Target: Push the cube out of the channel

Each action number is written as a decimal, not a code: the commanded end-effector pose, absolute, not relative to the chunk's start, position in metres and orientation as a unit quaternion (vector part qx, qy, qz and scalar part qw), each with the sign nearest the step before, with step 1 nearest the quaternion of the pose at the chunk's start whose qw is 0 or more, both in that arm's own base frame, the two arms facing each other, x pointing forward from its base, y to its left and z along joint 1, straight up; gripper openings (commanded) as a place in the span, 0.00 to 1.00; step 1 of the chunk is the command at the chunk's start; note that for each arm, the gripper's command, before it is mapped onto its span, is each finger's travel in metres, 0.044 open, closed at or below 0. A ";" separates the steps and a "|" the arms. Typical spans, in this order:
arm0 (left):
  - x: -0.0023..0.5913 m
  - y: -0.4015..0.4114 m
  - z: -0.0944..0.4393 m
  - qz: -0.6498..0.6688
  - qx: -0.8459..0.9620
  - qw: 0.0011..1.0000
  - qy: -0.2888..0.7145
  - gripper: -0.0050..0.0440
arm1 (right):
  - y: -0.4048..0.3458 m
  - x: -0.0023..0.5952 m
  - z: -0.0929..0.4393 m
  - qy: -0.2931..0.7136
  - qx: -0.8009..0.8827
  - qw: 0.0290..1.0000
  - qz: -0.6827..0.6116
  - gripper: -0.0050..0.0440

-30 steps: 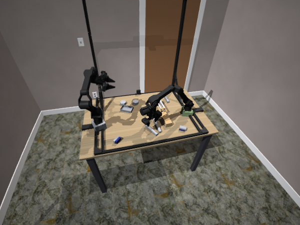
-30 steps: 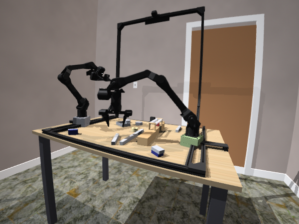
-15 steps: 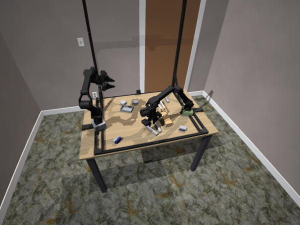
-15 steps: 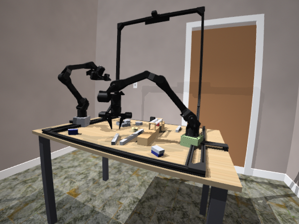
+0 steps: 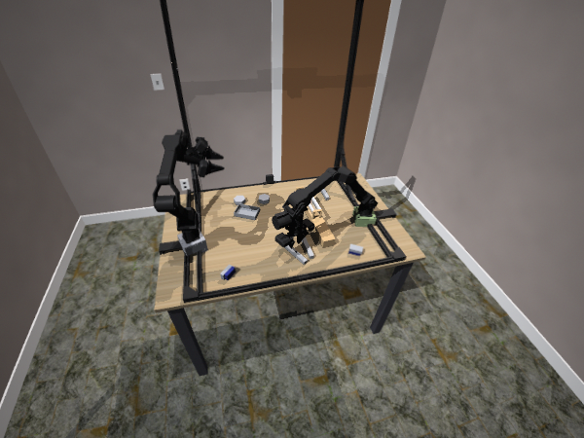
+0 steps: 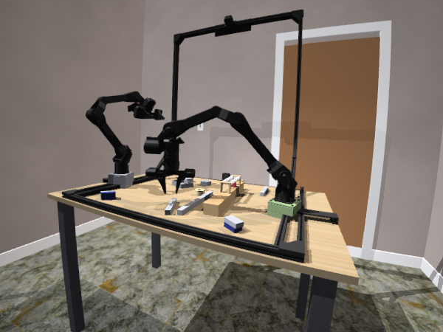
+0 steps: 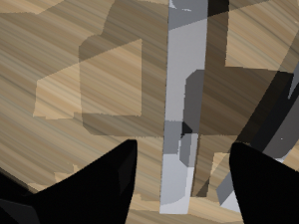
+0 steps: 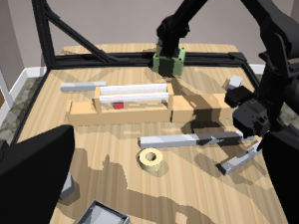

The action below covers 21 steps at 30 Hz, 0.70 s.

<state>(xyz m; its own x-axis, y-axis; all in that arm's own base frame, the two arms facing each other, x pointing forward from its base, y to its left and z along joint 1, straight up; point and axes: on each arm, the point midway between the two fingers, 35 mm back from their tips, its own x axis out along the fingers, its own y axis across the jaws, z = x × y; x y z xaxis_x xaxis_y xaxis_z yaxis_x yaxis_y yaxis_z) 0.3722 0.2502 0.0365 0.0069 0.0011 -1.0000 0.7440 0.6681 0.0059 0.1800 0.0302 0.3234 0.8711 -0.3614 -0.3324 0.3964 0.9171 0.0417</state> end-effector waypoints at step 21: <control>0.371 0.250 0.000 -0.288 0.288 0.646 0.646 0.51 | 0.030 0.180 0.325 0.159 0.056 0.966 -0.197 0.92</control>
<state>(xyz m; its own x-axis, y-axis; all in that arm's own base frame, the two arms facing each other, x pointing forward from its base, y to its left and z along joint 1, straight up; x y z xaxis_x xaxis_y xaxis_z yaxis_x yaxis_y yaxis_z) 0.3733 0.2511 0.0091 0.0115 0.0042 -0.9999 0.7437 0.6684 0.0114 0.1797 0.0298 0.3237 0.8713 -0.3611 -0.3323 0.3963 0.9172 0.0424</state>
